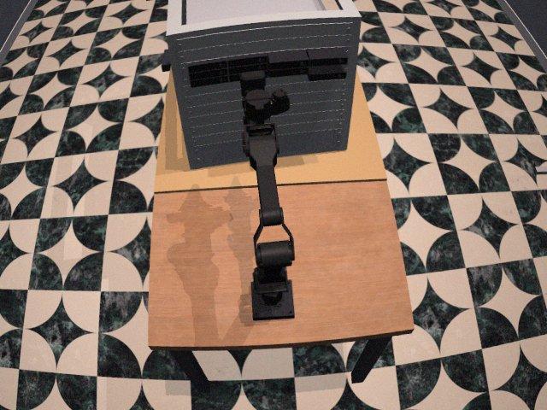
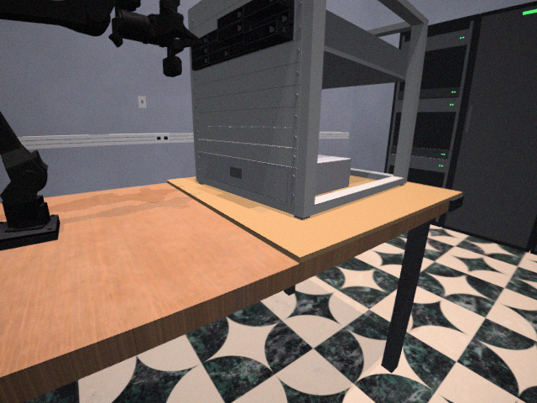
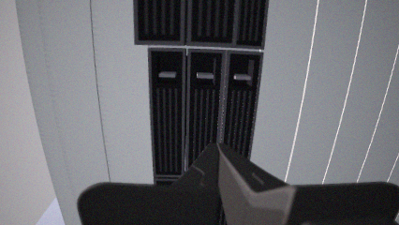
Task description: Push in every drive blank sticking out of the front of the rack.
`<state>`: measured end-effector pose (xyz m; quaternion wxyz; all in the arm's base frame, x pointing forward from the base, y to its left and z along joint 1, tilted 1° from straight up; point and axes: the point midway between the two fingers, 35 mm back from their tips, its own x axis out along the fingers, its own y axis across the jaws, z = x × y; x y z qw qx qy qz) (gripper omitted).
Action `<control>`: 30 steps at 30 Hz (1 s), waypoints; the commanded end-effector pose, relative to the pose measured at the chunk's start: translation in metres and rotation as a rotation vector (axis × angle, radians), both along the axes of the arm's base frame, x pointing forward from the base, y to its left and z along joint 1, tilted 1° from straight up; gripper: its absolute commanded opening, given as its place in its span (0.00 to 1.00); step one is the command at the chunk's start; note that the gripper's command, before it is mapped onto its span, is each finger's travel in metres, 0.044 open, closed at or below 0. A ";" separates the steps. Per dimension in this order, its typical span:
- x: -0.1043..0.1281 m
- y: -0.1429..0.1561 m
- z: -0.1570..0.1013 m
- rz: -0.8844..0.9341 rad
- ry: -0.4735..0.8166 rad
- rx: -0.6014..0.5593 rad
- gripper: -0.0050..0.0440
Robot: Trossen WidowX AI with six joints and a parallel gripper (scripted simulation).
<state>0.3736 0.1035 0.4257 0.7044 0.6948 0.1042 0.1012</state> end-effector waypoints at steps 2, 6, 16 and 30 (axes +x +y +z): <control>0.000 0.000 0.010 0.001 -0.021 0.010 0.00; 0.000 0.000 0.010 0.001 -0.021 0.010 0.00; 0.002 0.001 0.011 0.001 -0.021 0.010 0.00; 0.005 0.002 0.013 0.001 -0.021 0.010 0.00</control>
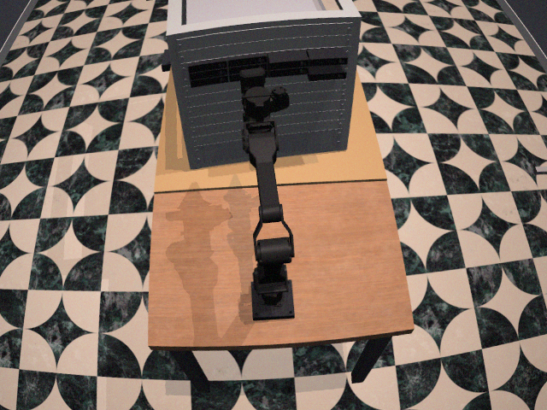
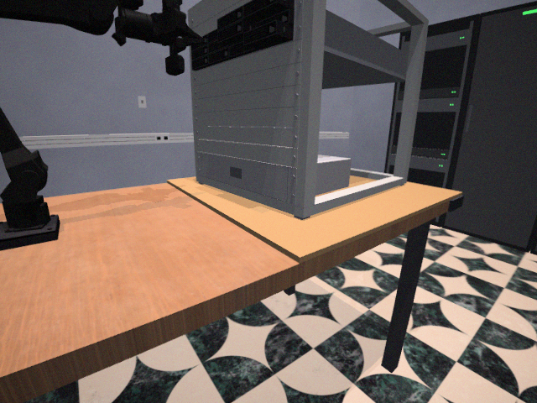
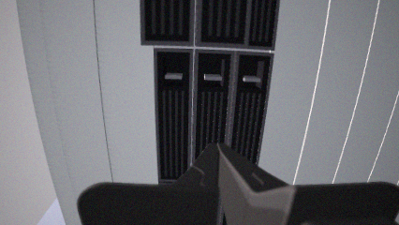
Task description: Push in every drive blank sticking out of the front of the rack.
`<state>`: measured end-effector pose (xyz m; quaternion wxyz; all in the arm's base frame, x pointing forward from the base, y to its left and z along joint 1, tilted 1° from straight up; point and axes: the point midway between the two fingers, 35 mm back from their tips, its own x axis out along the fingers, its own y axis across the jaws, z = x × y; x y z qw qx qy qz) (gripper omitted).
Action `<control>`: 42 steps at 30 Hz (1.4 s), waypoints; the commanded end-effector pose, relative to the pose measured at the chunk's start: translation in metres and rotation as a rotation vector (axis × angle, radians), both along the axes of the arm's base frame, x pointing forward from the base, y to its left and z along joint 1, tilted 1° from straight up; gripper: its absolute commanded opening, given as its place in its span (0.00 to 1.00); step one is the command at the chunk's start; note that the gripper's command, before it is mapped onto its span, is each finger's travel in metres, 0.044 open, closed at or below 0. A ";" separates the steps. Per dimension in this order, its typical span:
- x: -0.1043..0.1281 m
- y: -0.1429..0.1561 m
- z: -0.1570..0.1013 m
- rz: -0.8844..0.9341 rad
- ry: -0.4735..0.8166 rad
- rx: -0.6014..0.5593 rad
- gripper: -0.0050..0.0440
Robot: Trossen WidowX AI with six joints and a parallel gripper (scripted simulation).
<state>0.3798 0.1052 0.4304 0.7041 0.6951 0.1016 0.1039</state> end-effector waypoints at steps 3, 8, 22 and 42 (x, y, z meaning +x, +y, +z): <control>-0.001 0.001 0.008 0.001 -0.014 0.008 0.00; 0.001 0.001 0.008 0.001 -0.014 0.008 0.00; 0.008 0.004 0.008 0.001 -0.014 0.008 0.00; 0.020 0.007 0.010 0.001 -0.014 0.008 0.00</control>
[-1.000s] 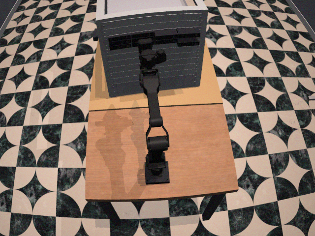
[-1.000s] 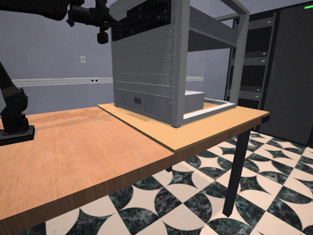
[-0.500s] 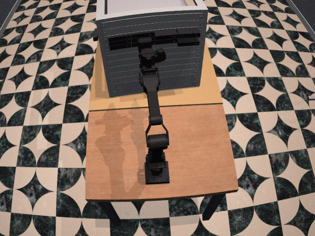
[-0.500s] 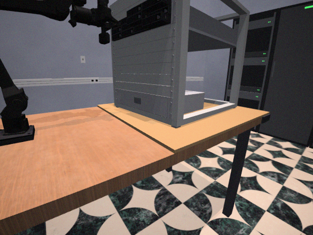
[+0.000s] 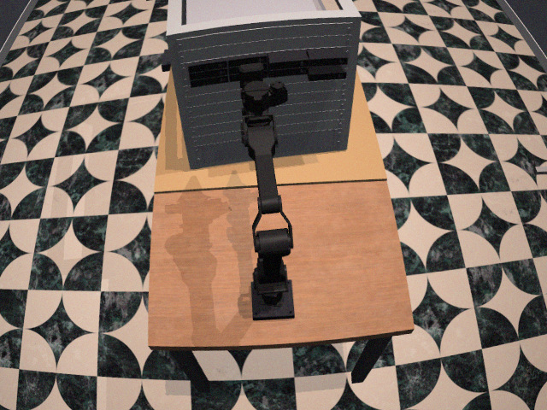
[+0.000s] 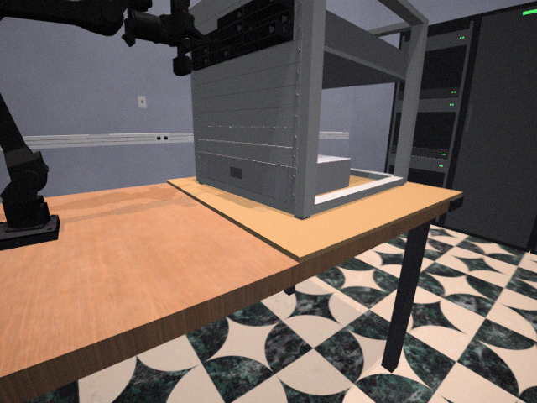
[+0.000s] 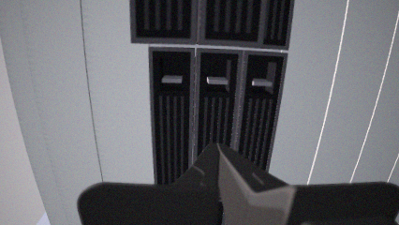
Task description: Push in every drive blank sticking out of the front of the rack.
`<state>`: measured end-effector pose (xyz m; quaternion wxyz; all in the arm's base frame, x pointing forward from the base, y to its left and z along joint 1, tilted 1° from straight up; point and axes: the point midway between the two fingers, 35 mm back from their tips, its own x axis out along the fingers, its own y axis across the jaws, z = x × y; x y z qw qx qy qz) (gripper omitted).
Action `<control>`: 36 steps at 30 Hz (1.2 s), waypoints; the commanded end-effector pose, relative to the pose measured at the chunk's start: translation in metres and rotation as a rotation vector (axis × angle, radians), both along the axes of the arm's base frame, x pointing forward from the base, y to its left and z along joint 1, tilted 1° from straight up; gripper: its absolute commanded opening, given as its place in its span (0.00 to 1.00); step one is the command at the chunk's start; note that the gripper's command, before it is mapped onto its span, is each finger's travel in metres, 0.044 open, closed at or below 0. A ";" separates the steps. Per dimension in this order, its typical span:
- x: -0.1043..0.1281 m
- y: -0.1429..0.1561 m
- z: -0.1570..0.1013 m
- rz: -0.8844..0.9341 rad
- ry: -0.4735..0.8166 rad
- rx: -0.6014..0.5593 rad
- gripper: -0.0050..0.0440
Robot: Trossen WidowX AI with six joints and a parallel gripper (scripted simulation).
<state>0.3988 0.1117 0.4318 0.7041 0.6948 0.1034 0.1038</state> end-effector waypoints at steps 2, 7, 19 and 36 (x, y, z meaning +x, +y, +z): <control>0.005 0.002 0.008 -0.001 -0.017 0.009 0.00; 0.008 0.003 0.008 -0.001 -0.017 0.009 0.00; 0.010 0.004 0.009 -0.001 -0.017 0.009 0.00; 0.013 0.004 0.009 -0.001 -0.017 0.009 0.00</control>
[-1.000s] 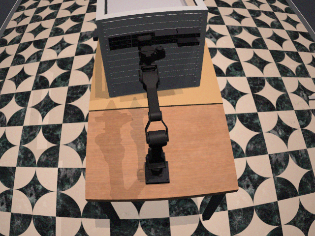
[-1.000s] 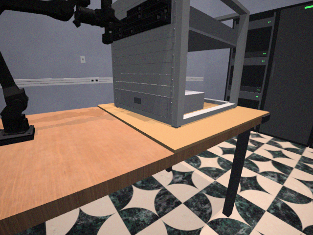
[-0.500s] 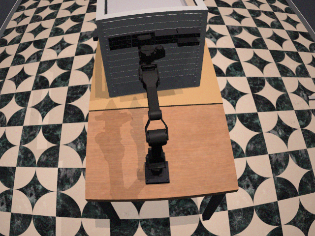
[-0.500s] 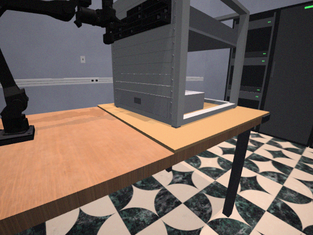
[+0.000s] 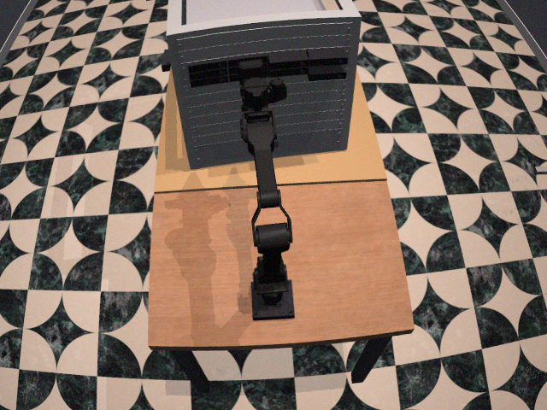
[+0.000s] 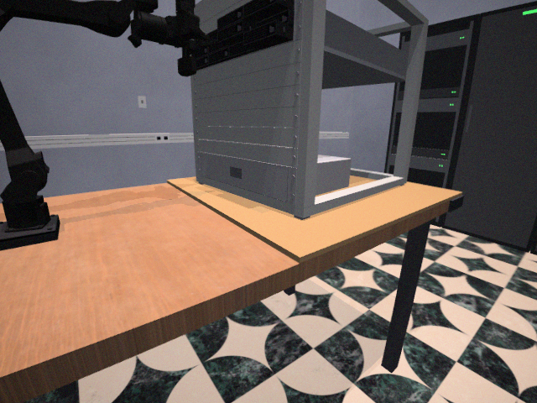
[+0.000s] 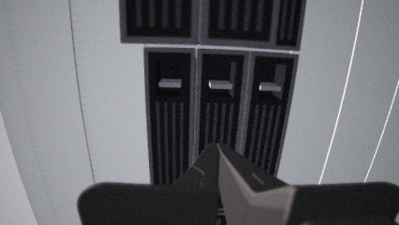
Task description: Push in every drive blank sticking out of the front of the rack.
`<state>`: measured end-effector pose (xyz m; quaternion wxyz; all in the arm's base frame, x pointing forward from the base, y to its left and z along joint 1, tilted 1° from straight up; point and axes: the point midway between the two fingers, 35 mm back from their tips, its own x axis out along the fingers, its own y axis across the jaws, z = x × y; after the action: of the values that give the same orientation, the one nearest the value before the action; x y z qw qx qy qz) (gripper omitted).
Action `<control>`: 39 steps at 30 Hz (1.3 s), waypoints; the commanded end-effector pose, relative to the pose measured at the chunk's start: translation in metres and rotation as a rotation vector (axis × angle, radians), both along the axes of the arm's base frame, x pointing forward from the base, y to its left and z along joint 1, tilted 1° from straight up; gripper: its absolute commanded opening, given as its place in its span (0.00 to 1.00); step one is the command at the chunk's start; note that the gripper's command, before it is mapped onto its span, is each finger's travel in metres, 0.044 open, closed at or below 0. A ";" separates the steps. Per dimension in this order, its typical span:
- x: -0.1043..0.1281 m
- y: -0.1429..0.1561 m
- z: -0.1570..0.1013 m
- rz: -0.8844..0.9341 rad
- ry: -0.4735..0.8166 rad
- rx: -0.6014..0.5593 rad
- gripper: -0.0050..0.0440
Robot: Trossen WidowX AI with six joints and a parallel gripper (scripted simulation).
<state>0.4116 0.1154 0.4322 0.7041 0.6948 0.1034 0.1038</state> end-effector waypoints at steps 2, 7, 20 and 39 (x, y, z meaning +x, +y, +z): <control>0.001 0.001 0.008 -0.001 -0.017 0.009 0.00; 0.001 0.001 0.008 -0.001 -0.017 0.009 0.00; 0.004 0.002 0.008 -0.001 -0.017 0.009 0.00; 0.007 0.003 0.008 -0.001 -0.017 0.009 0.00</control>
<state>0.4192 0.1178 0.4314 0.7041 0.6948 0.1038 0.1034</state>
